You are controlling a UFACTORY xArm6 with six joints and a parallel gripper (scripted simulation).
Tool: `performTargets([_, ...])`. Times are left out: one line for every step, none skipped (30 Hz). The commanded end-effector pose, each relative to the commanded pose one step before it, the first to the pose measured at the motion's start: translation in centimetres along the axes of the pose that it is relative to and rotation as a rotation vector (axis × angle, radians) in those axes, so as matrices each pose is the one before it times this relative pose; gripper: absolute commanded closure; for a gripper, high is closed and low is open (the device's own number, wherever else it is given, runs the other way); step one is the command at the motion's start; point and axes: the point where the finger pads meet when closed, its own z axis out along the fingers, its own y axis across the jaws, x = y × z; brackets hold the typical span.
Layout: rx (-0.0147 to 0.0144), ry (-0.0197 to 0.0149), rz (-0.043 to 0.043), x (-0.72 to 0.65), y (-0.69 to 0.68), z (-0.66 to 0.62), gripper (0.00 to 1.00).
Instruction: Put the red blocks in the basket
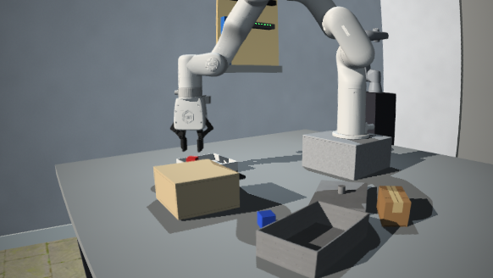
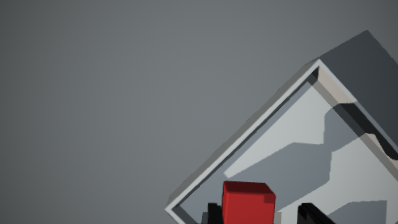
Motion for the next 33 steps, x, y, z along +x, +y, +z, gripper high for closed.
performTargets([0.00263,-0.00038,0.00002,-0.012,-0.089,-1.212,0.50])
performTargets([0.00000,0.00000,0.00000,0.000,0.000,-0.418,0.50])
performTargets([0.00000,0.00000,0.00000,0.000,0.000,-0.431,0.50])
performTargets([0.00000,0.00000,0.00000,0.000,0.000,-0.443,0.50])
performTargets([0.00000,0.00000,0.00000,0.000,0.000,-0.454,0.50])
performTargets([0.00000,0.00000,0.00000,0.000,0.000,-0.463,0.50])
performTargets([0.00000,0.00000,0.00000,0.000,0.000,-0.471,0.50])
performTargets([0.00000,0.00000,0.00000,0.000,0.000,-0.475,0.50])
performTargets([0.00000,0.00000,0.00000,0.000,0.000,-0.471,0.50])
performTargets([0.00000,0.00000,0.00000,0.000,0.000,-0.463,0.50])
performTargets([0.00000,0.00000,0.00000,0.000,0.000,-0.454,0.50])
performTargets([0.00000,0.00000,0.00000,0.000,0.000,-0.443,0.50])
performTargets([0.00000,0.00000,0.00000,0.000,0.000,-0.430,0.50])
performTargets([0.00000,0.00000,0.00000,0.000,0.000,0.000,0.50])
performTargets([0.00000,0.00000,0.00000,0.000,0.000,0.000,0.50])
performTargets([0.00000,0.00000,0.00000,0.000,0.000,-0.415,0.50])
performTargets([0.00000,0.00000,0.00000,0.000,0.000,-0.400,0.50])
performTargets([0.00000,0.00000,0.00000,0.000,0.000,-0.383,0.50])
performTargets([0.00000,0.00000,0.00000,0.000,0.000,-0.365,0.50])
performTargets([0.00000,0.00000,0.00000,0.000,-0.001,-0.345,0.50])
performTargets([0.00000,0.00000,0.00000,0.000,0.000,-0.325,0.50])
performTargets([0.00000,0.00000,0.00000,0.000,0.000,-0.304,0.50])
performTargets([0.00000,0.00000,0.00000,0.000,-0.001,-0.282,0.50])
performTargets([0.00000,0.00000,0.00000,0.000,0.001,-0.260,0.50])
performTargets([0.00000,0.00000,0.00000,0.000,-0.001,-0.237,0.50])
performTargets([0.00000,0.00000,0.00000,0.000,0.001,-0.214,0.50])
performTargets([0.00000,0.00000,0.00000,0.000,-0.001,-0.191,0.50])
performTargets([0.00000,0.00000,0.00000,0.000,0.000,-0.168,0.50])
performTargets([0.00000,0.00000,0.00000,0.000,0.001,-0.146,0.50])
performTargets([0.00000,0.00000,0.00000,0.000,0.000,-0.124,0.50])
performTargets([0.00000,0.00000,0.00000,0.000,0.000,0.000,0.50])
performTargets([0.00000,0.00000,0.00000,0.000,0.000,0.000,0.50])
performTargets([0.00000,0.00000,0.00000,0.000,0.000,-0.103,0.50])
